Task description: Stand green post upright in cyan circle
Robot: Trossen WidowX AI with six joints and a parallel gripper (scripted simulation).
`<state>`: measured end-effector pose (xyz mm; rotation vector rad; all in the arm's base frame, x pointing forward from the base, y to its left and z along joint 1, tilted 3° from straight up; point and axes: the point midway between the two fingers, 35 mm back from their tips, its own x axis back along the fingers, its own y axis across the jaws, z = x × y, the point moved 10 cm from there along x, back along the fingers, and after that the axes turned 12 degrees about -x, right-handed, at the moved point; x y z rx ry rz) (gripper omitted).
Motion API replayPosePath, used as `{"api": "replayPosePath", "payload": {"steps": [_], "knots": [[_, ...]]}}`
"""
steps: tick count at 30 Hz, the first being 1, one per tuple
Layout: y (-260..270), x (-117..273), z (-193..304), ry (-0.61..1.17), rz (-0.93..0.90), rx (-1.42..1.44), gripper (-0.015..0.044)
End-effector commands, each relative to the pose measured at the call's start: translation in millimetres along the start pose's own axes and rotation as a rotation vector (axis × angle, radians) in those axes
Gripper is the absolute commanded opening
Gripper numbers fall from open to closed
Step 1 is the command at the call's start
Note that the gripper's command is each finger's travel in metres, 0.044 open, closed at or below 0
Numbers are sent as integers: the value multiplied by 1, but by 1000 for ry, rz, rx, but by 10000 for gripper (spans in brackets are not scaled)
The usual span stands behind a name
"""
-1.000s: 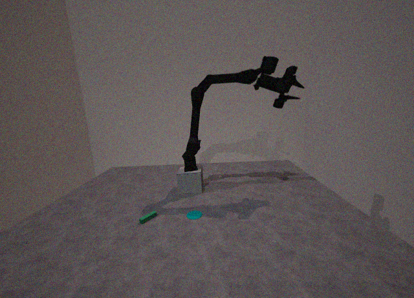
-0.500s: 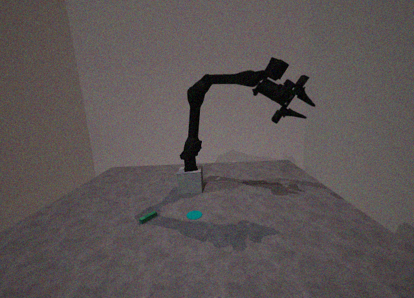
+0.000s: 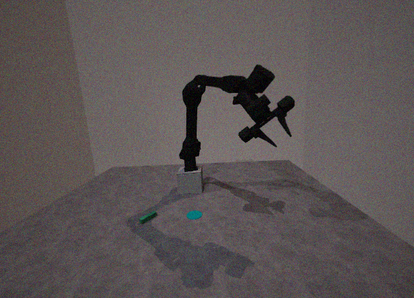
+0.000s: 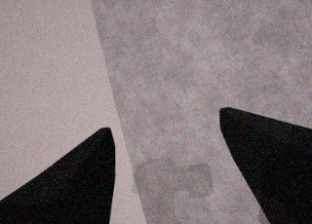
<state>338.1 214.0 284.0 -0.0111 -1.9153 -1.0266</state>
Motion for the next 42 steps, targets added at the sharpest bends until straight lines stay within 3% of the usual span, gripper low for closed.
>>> {"api": "replayPosePath", "payload": {"steps": [1, 22, 42], "knots": [[-29, -7, -32, -42, 97, -3, 233], [-207, 31, -166, -111, 535, -124, 233], [-374, 117, -181, 57, 788, -342, 233]]}}
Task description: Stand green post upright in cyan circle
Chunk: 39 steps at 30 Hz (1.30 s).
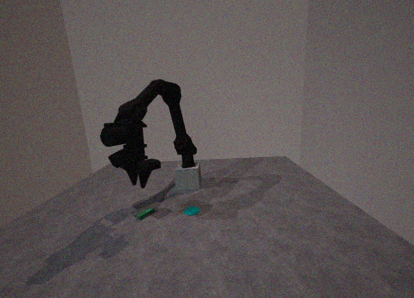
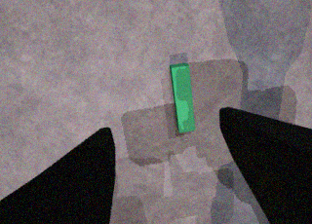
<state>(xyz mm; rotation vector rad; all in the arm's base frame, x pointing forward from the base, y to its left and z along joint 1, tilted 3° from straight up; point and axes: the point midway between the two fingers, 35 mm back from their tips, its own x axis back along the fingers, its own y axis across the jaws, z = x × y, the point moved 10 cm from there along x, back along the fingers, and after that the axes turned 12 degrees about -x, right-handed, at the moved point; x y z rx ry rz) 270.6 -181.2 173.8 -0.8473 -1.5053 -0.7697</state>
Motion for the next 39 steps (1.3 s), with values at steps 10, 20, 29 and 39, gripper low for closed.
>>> {"api": "replayPosePath", "payload": {"steps": [10, 20, 29, 39], "knots": [[-22, -63, -3, 55, 31, -11, 233], [-26, -127, 6, 49, 33, -9, 206], [-26, -127, 6, 49, 33, -9, 23], [-23, -105, 1, 48, 32, -9, 23]]}}
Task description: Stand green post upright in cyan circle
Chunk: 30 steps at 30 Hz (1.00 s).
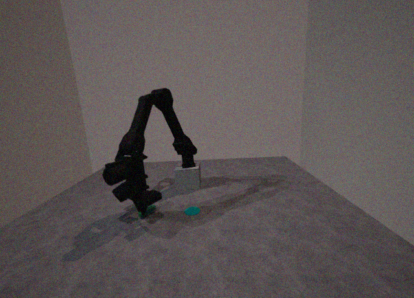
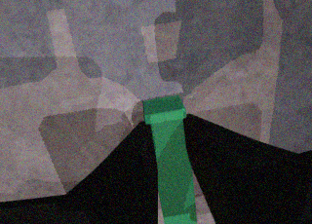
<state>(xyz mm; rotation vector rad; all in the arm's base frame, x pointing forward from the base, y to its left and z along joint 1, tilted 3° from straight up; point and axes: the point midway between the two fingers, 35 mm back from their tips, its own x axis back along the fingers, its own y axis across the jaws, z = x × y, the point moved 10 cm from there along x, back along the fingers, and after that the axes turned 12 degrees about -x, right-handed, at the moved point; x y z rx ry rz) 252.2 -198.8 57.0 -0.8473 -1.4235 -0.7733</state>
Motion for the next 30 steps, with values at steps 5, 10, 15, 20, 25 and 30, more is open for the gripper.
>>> {"api": "replayPosePath", "payload": {"steps": [5, 10, 15, 20, 25, 30], "knots": [[2, 28, -5, -19, -4, 3, 23], [2, 43, -6, -19, -4, 3, 23], [2, 59, -5, -19, -5, 3, 23], [2, 75, -4, -19, -5, 3, 23], [1, 91, -2, -19, -5, 3, 23], [0, 106, 0, -19, -5, 3, 23]]}}
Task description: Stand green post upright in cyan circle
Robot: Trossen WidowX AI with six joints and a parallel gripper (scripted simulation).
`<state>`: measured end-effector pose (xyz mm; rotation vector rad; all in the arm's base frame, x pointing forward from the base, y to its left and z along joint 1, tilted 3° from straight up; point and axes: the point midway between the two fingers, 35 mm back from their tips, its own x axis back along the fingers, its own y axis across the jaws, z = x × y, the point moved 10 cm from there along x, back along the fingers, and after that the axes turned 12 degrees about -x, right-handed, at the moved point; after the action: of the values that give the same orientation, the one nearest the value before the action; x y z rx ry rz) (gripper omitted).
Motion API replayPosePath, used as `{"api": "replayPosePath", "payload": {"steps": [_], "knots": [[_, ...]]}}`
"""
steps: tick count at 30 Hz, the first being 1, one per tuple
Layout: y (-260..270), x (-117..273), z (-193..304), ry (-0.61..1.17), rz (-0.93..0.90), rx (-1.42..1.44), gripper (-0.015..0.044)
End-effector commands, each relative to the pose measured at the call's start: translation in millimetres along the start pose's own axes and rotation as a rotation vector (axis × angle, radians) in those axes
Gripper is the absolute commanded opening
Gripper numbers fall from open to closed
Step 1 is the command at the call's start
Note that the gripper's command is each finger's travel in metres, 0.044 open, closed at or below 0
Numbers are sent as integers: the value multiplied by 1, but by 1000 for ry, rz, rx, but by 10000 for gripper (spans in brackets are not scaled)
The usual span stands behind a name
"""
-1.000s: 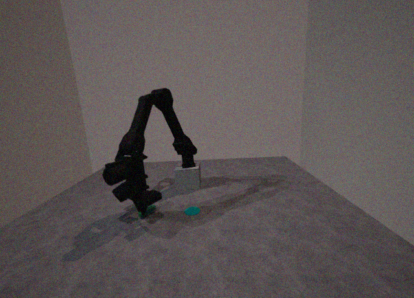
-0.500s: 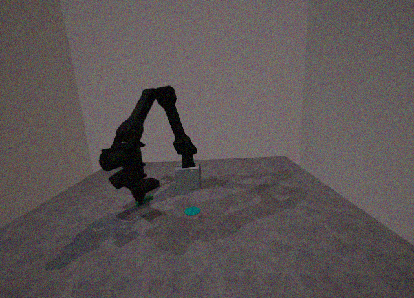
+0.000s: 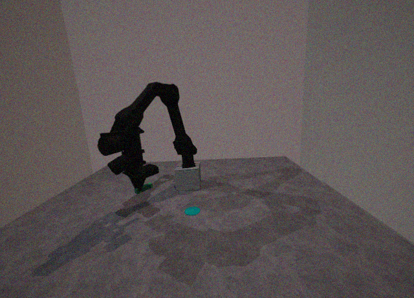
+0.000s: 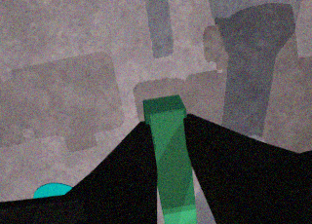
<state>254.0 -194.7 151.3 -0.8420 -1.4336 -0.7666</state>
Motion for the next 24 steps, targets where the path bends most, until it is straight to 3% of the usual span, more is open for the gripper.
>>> {"api": "replayPosePath", "payload": {"steps": [1, 24], "knots": [[-1, 14, 1, -12, -2, -6, 23], [43, 22, 45, -7, -8, 69, 23]]}}
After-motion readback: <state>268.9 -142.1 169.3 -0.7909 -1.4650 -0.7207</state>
